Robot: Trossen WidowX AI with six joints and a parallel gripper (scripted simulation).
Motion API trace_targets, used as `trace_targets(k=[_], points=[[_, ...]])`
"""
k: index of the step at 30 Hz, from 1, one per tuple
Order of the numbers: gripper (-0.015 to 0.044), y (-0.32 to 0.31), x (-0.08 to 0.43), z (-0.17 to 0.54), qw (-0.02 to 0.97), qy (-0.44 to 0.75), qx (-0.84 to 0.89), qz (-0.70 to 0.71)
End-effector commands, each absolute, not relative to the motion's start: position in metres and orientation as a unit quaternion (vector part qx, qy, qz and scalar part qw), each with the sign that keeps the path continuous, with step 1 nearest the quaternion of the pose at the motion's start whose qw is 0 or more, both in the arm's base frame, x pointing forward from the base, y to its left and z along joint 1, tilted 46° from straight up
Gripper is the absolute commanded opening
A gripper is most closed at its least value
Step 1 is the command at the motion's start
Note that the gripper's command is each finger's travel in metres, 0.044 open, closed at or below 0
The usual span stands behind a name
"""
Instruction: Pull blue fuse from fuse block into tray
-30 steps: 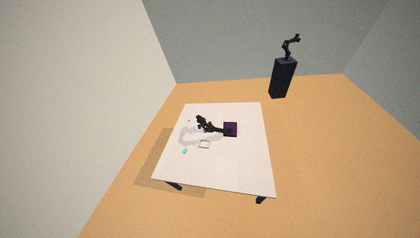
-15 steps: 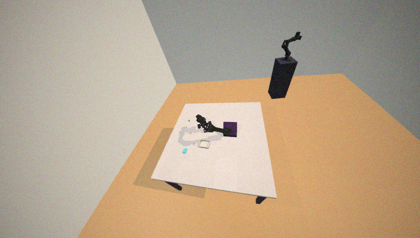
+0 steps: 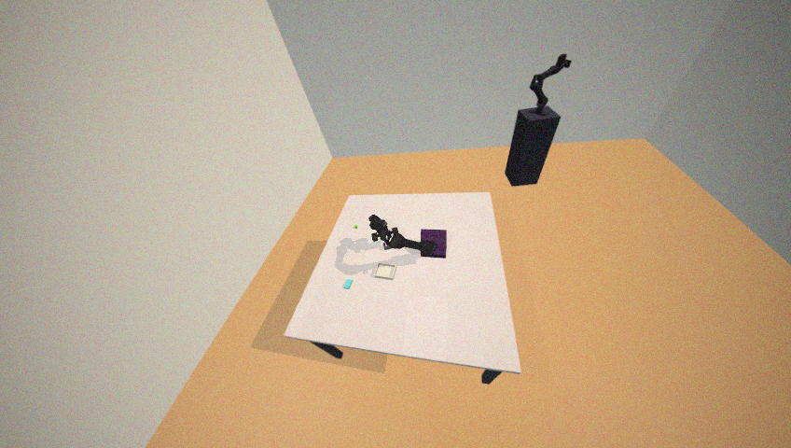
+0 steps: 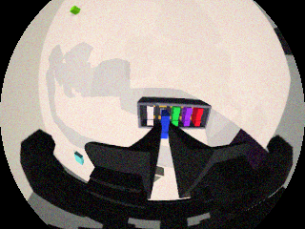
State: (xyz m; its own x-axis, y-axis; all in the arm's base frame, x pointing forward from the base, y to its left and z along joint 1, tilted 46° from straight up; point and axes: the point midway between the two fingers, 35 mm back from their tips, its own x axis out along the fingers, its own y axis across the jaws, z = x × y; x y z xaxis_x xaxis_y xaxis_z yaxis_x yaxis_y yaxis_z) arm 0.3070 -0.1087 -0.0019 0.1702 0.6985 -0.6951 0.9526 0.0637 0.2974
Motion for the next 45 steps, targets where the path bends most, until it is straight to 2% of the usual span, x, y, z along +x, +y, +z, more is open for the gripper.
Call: trace_targets(k=[1,27,45], points=[[0.0000,-0.112,0.306,0.000,0.383,0.621,0.663,-0.167],[0.0000,-0.129,0.302,0.019,0.383,0.621,0.663,-0.168],[0.0000,-0.046,0.323,0.109,0.386,0.619,0.661,-0.175]])
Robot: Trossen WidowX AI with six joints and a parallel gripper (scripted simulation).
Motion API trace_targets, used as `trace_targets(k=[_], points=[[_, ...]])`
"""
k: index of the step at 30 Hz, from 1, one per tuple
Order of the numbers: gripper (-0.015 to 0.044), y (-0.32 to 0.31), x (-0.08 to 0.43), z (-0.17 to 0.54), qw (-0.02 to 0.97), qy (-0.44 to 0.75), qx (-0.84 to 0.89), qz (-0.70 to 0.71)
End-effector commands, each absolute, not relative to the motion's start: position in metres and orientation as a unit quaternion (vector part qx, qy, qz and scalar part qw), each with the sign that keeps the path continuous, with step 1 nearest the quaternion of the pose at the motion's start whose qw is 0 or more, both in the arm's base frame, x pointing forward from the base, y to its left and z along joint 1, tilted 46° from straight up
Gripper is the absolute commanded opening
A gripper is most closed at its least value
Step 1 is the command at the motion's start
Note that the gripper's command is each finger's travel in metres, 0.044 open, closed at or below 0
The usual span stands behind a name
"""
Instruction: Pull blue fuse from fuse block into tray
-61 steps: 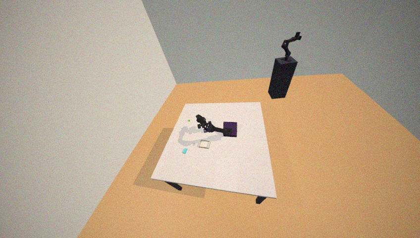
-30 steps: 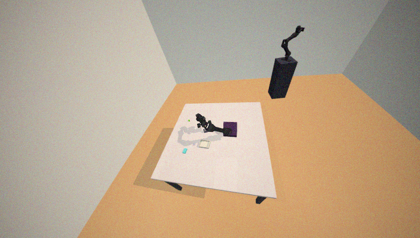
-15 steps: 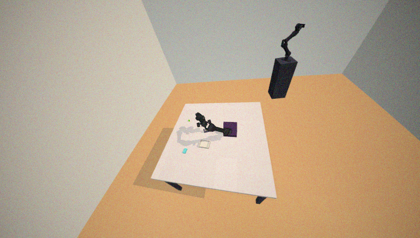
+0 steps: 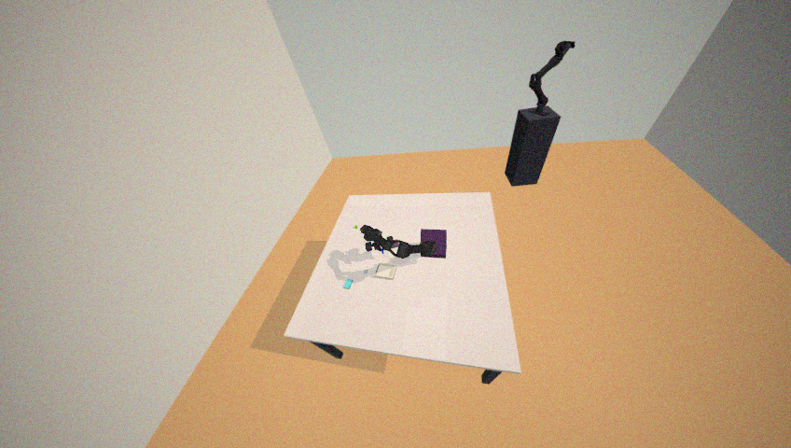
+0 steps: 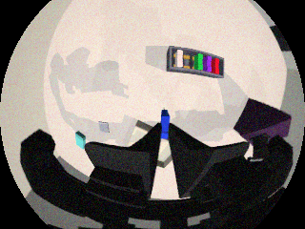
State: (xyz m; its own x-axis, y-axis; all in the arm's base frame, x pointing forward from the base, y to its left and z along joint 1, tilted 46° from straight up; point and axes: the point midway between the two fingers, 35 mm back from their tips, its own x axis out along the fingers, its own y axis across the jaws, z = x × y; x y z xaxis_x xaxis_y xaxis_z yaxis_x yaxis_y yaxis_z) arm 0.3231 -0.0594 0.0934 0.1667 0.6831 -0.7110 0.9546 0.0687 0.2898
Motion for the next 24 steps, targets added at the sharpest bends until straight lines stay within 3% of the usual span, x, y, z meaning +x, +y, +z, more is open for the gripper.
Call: trace_targets(k=[1,13,24], points=[[0.0000,-0.040,0.323,0.114,0.386,0.619,0.662,-0.174],[0.0000,0.019,0.310,0.169,0.380,0.622,0.664,-0.165],[0.0000,0.027,0.311,0.163,0.380,0.622,0.664,-0.165]])
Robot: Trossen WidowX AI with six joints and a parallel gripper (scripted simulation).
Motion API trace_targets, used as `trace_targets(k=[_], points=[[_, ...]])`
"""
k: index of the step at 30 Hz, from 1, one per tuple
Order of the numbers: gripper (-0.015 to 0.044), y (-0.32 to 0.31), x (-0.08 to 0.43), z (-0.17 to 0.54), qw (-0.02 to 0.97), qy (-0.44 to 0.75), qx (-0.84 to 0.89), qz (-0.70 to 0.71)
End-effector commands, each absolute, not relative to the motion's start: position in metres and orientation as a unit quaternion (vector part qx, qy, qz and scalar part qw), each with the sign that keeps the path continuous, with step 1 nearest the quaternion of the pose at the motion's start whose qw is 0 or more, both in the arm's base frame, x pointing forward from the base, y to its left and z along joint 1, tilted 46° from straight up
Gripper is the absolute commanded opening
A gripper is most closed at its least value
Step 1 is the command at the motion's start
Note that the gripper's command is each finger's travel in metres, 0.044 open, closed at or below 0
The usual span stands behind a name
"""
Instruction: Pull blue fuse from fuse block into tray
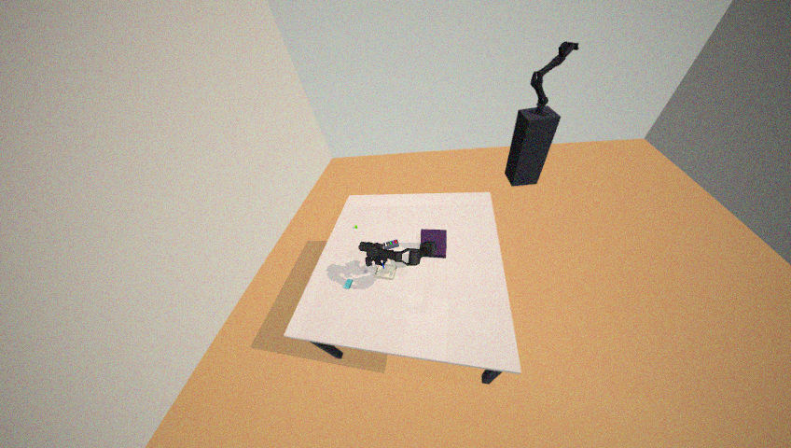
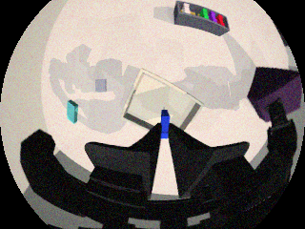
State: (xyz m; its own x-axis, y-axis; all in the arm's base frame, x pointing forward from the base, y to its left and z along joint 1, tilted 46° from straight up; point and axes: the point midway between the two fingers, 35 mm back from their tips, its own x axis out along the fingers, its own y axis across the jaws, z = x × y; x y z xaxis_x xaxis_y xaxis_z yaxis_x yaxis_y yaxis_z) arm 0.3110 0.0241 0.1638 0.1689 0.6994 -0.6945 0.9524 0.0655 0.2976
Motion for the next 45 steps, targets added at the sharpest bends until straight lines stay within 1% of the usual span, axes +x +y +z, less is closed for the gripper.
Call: trace_targets(k=[1,19,31,32,36,45], points=[[0.0000,0.028,0.312,0.161,0.380,0.622,0.664,-0.165],[0.0000,0.048,0.316,0.143,0.380,0.622,0.665,-0.164],[0.0315,0.046,0.316,0.144,0.381,0.623,0.663,-0.165],[0.0330,0.044,0.315,0.146,0.381,0.623,0.663,-0.165],[0.0330,0.022,0.310,0.168,0.380,0.622,0.664,-0.165],[0.0330,0.020,0.309,0.170,0.380,0.622,0.665,-0.165]])
